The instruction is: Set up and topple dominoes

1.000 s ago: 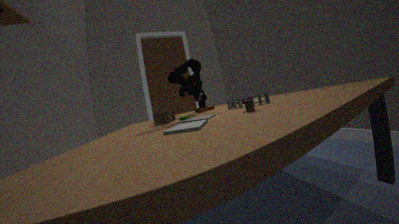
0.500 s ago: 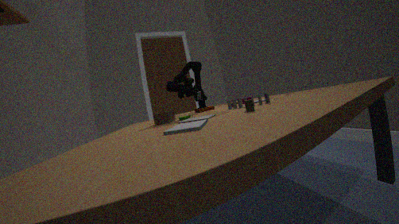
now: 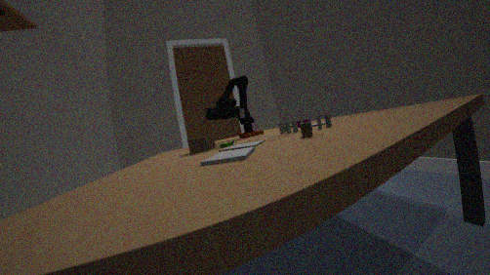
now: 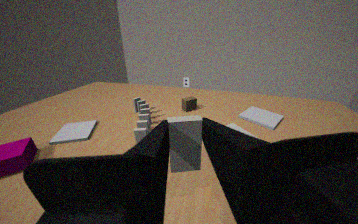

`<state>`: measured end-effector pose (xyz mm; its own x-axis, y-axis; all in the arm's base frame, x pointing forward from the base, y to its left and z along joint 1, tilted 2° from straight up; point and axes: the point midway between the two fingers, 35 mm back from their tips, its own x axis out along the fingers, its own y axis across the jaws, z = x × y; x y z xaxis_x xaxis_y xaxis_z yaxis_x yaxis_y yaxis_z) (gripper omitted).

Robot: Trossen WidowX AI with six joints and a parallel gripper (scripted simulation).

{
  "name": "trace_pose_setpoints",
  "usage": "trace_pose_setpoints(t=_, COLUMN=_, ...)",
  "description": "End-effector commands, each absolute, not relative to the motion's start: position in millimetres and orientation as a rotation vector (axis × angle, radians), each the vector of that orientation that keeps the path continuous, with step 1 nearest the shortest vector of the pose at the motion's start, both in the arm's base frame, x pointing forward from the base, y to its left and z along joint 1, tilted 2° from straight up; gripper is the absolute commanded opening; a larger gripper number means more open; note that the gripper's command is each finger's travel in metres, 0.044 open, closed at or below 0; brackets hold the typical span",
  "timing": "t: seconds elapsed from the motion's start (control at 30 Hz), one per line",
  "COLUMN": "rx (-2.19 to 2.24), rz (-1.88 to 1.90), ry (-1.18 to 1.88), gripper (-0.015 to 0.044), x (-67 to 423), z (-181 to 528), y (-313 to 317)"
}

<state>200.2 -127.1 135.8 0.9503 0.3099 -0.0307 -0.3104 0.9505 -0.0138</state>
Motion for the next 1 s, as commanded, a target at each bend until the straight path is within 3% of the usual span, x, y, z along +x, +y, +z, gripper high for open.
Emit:
trace_pose_setpoints(t=0.0, rx=-0.028, rz=0.306, ry=-0.004, gripper=0.0107, x=197.8, z=137.5, y=-126.6)
trace_pose_setpoints(t=0.97, rx=0.056, rz=0.325, ry=0.059, gripper=0.0107, x=204.9, z=105.9, y=-130.5)
